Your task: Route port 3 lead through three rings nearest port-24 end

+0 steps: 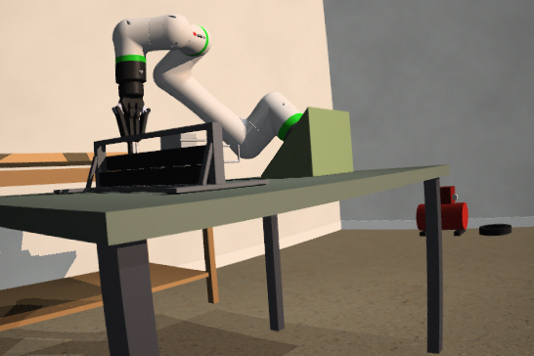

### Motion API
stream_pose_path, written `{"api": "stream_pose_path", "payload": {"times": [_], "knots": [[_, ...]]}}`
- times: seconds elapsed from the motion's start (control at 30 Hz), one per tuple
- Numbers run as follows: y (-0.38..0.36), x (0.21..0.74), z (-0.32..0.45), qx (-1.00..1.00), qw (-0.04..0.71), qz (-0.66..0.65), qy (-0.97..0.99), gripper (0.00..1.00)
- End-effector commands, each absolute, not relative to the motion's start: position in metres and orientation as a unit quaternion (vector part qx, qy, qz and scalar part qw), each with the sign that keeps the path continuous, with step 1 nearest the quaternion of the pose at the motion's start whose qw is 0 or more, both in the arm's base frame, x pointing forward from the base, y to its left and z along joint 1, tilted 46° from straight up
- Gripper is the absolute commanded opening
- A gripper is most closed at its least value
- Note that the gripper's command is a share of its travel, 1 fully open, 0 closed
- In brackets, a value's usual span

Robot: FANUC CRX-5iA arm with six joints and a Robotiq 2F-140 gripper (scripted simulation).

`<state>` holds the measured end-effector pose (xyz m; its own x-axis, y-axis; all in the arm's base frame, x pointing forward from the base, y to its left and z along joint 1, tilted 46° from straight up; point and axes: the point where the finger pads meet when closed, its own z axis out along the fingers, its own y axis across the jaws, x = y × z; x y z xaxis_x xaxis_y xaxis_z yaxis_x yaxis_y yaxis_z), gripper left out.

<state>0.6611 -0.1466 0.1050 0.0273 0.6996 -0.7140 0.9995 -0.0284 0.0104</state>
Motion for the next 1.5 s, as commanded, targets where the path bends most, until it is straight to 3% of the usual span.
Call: {"api": "stream_pose_path", "payload": {"times": [0.0,0.7,0.73,1.47], "knots": [[-0.1464,0.6617,0.105,0.662,0.273,-0.274,0.641,0.0],[-0.1464,0.6617,0.105,0.662,0.273,-0.274,0.641,0.0],[-0.1464,0.6617,0.105,0.662,0.273,-0.274,0.641,0.2],[-0.1464,0.6617,0.105,0.662,0.273,-0.274,0.641,0.2]]}}
